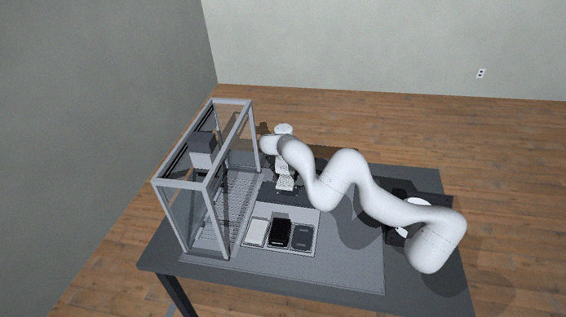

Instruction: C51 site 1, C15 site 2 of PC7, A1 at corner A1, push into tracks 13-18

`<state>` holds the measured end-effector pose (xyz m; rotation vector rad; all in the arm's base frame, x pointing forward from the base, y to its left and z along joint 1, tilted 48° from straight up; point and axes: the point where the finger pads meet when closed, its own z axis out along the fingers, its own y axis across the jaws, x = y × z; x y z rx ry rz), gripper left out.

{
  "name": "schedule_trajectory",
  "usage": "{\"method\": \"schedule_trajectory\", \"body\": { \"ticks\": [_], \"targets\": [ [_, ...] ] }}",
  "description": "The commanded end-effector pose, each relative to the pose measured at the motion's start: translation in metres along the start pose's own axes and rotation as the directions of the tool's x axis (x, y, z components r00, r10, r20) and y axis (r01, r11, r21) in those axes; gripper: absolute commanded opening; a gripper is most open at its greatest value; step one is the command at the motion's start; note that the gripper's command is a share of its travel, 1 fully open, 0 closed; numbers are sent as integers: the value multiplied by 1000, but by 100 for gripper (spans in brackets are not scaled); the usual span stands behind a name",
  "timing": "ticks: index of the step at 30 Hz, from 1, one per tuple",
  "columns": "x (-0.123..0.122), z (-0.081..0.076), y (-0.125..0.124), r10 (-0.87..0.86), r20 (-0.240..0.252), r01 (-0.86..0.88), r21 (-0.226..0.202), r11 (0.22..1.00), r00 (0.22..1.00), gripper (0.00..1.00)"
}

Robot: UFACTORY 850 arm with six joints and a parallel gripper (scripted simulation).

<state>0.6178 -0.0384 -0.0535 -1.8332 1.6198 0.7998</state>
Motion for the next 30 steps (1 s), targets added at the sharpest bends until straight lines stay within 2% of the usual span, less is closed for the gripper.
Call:
{"method": "schedule_trajectory", "body": {
  "ticks": [1, 30],
  "targets": [
    [0, 5, -1, -1, -1, 1, 2, 1000, 1000, 0],
    [0, 50, -1, -1, -1, 1, 2, 1000, 1000, 0]
  ]
}}
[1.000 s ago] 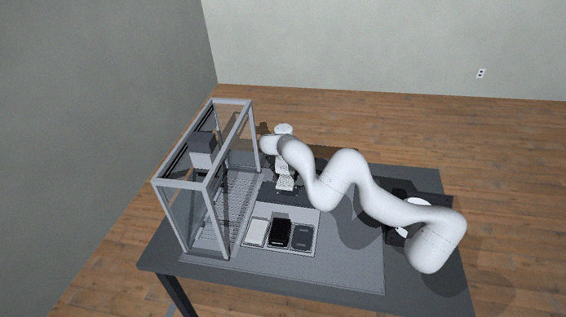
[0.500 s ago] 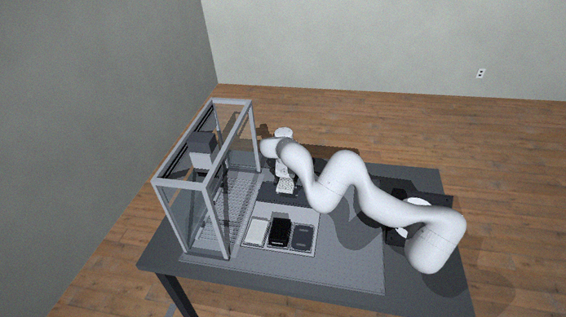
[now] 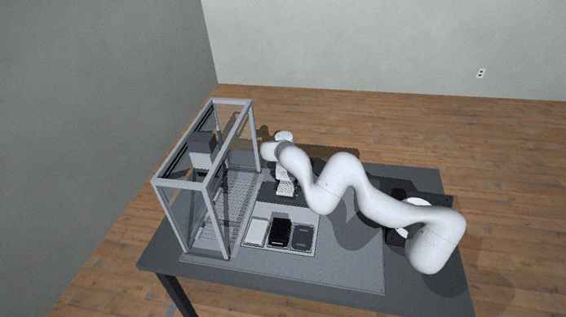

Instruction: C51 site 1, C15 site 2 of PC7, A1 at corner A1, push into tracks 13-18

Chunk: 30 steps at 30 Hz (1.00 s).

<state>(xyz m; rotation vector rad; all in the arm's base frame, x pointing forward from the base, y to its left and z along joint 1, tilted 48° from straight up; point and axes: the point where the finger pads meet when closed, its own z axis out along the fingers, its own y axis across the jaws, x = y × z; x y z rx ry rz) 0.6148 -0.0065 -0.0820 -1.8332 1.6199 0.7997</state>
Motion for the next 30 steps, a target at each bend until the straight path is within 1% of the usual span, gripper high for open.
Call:
{"method": "schedule_trajectory", "body": {
  "ticks": [1, 3, 5, 20, 22, 26, 30],
  "targets": [
    [0, 9, -1, -1, -1, 1, 2, 1000, 1000, 0],
    [0, 12, -1, -1, -1, 1, 2, 1000, 1000, 0],
    [0, 12, -1, -1, -1, 1, 2, 1000, 1000, 0],
    [0, 37, -1, -1, -1, 1, 2, 1000, 1000, 0],
    [0, 37, -1, -1, -1, 1, 2, 1000, 1000, 0],
    [0, 44, -1, -1, -1, 1, 2, 1000, 1000, 0],
    [0, 44, -1, -1, -1, 1, 2, 1000, 1000, 0]
  ]
}}
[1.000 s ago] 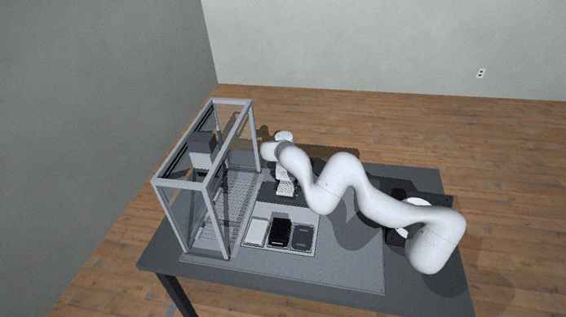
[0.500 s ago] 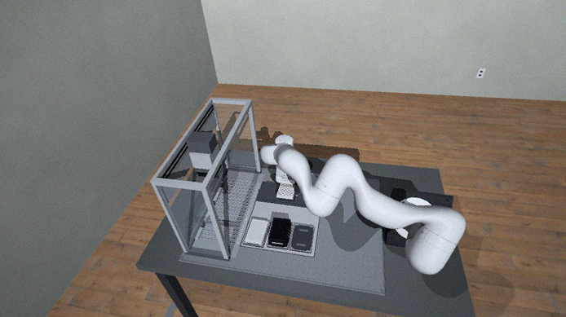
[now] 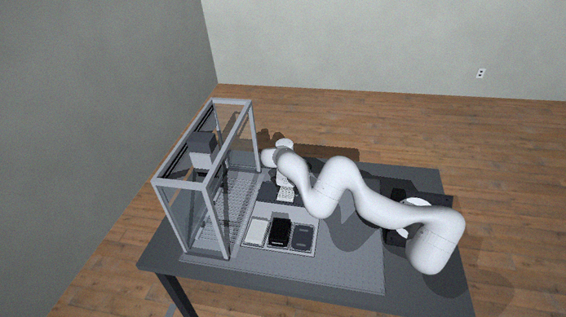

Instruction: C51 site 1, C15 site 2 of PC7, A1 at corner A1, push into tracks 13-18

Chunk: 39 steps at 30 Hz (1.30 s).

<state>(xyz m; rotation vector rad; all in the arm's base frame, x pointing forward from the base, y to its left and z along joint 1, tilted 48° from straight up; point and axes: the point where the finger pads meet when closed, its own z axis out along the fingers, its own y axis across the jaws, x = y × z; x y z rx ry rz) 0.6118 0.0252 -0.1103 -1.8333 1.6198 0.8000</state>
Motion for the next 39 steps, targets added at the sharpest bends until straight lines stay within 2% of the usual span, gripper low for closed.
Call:
{"method": "schedule_trajectory", "body": {
  "ticks": [1, 18, 39],
  "targets": [
    [0, 2, -1, -1, -1, 1, 2, 1000, 1000, 0],
    [0, 1, -1, -1, -1, 1, 2, 1000, 1000, 0],
    [0, 14, -1, -1, -1, 1, 2, 1000, 1000, 0]
  ]
}}
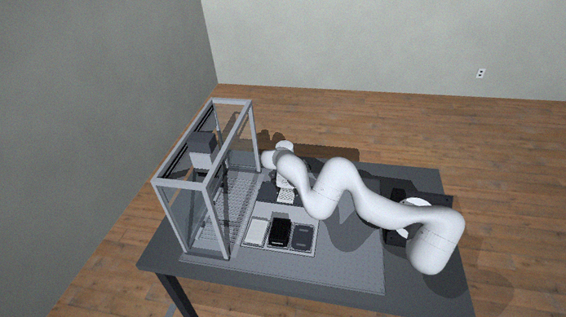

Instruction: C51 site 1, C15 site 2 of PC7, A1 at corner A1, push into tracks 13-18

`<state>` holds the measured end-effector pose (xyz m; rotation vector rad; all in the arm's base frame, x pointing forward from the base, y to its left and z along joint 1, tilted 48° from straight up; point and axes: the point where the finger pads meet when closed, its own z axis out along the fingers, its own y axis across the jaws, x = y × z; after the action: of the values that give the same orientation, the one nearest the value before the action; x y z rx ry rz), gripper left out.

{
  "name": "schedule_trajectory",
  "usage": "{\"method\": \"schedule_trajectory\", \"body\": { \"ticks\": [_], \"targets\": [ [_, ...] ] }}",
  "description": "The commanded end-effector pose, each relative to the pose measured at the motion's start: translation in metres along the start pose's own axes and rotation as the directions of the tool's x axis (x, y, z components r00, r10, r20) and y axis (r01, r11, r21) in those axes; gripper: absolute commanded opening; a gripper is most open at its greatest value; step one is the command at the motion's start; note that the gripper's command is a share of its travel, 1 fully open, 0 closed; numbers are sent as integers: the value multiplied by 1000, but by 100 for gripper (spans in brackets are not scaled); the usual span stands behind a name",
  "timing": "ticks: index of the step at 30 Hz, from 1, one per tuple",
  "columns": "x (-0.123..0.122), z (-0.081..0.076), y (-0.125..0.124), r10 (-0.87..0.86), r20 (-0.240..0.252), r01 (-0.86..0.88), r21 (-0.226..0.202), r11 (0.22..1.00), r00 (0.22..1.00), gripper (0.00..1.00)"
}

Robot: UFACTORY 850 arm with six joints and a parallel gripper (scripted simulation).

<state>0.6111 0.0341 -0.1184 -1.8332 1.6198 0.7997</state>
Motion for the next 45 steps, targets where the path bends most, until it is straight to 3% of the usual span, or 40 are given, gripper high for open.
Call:
{"method": "schedule_trajectory", "body": {
  "ticks": [1, 21, 22, 45],
  "targets": [
    [0, 3, -1, -1, -1, 1, 2, 1000, 1000, 0],
    [0, 3, -1, -1, -1, 1, 2, 1000, 1000, 0],
    [0, 4, -1, -1, -1, 1, 2, 1000, 1000, 100],
    [0, 4, -1, -1, -1, 1, 2, 1000, 1000, 100]
  ]
}}
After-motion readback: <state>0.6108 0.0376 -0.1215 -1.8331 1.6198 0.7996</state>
